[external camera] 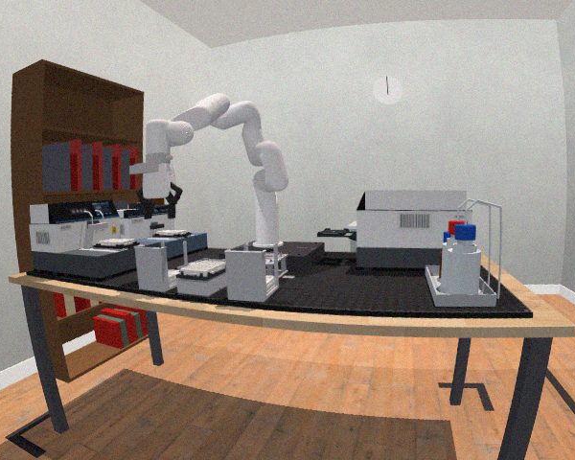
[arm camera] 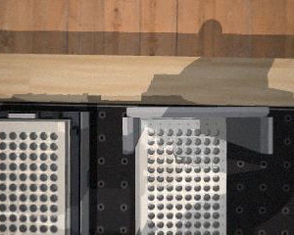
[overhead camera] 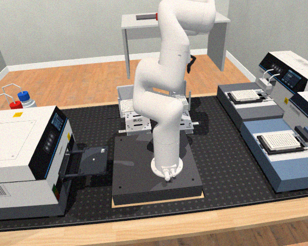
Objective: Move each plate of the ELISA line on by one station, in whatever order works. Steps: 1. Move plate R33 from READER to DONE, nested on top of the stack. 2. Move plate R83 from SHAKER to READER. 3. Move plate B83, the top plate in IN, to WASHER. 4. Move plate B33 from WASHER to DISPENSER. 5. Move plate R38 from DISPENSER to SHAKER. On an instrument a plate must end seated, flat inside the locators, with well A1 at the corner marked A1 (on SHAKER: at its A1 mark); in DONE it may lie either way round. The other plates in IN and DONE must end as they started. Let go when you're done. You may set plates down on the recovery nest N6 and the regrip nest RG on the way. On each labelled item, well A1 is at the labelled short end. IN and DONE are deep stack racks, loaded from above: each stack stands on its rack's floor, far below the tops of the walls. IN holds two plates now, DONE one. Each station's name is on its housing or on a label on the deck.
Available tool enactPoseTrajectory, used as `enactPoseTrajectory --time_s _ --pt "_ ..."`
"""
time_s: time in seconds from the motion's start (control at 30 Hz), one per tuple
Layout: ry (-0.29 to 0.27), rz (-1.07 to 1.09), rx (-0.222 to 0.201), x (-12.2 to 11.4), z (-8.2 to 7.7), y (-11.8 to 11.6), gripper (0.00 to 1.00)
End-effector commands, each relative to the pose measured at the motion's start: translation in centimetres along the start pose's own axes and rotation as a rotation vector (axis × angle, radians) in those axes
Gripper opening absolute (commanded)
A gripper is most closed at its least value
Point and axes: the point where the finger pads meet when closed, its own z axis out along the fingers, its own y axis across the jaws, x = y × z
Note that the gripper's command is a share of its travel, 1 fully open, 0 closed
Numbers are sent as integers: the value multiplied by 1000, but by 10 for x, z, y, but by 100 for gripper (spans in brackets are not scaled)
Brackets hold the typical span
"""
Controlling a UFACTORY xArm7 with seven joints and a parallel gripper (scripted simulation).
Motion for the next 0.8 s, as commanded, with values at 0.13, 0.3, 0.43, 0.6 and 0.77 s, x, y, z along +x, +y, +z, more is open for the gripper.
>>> enactPoseTrajectory --time_s 0.13,0.3,0.43,0.6,0.77 --pt "4 0 -2 1 -10 0 100" --pt "4 0 -2 1 -10 0 100" --pt "4 0 -2 1 -10 0 100" --pt "4 4 -2 1 -10 -16 100" --pt "4 4 -1 1 -10 -30 100"
